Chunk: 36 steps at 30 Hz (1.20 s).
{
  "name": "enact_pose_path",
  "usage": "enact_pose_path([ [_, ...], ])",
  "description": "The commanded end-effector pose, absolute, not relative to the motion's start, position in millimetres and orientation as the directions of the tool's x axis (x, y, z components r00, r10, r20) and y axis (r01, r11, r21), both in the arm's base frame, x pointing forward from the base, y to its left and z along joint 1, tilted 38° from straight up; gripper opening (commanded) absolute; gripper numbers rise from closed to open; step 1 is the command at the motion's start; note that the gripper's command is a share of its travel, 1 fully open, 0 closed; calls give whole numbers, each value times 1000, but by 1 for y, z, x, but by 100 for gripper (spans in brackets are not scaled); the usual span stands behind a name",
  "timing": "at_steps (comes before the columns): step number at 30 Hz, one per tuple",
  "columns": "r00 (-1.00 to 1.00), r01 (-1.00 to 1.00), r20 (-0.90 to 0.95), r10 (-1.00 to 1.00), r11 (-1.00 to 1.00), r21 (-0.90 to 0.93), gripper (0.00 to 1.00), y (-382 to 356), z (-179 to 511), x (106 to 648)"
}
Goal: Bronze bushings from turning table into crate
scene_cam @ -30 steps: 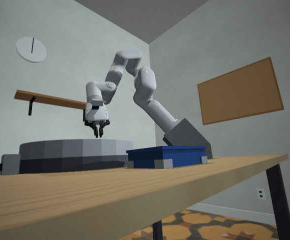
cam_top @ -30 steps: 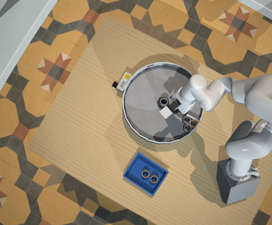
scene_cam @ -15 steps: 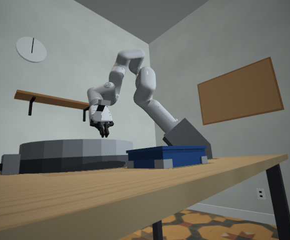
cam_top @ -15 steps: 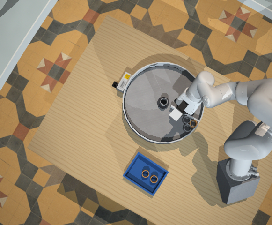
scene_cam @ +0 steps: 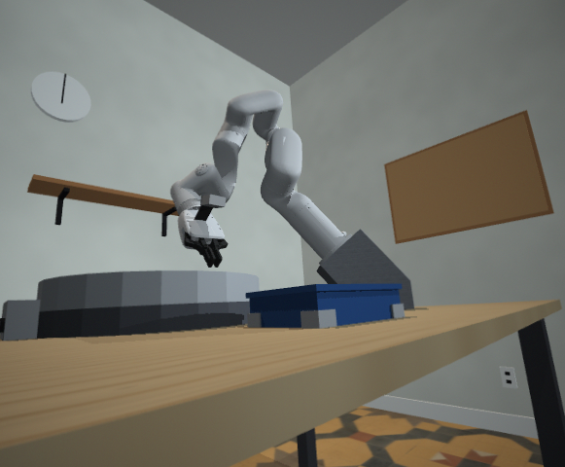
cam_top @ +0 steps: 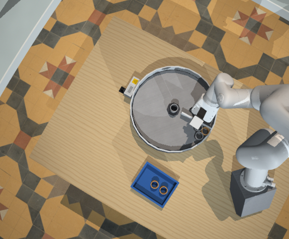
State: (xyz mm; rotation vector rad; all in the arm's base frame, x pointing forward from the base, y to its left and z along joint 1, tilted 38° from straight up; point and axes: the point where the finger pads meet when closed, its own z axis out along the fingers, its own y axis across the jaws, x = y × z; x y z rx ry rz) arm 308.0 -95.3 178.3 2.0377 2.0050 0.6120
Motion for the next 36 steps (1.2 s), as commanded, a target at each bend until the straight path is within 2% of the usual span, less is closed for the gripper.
enact_pose_path([
  [1,-65,902,159,985,-10,431,10,-96,176,302],
  [36,-101,903,169,980,19,429,10,-96,175,298],
])
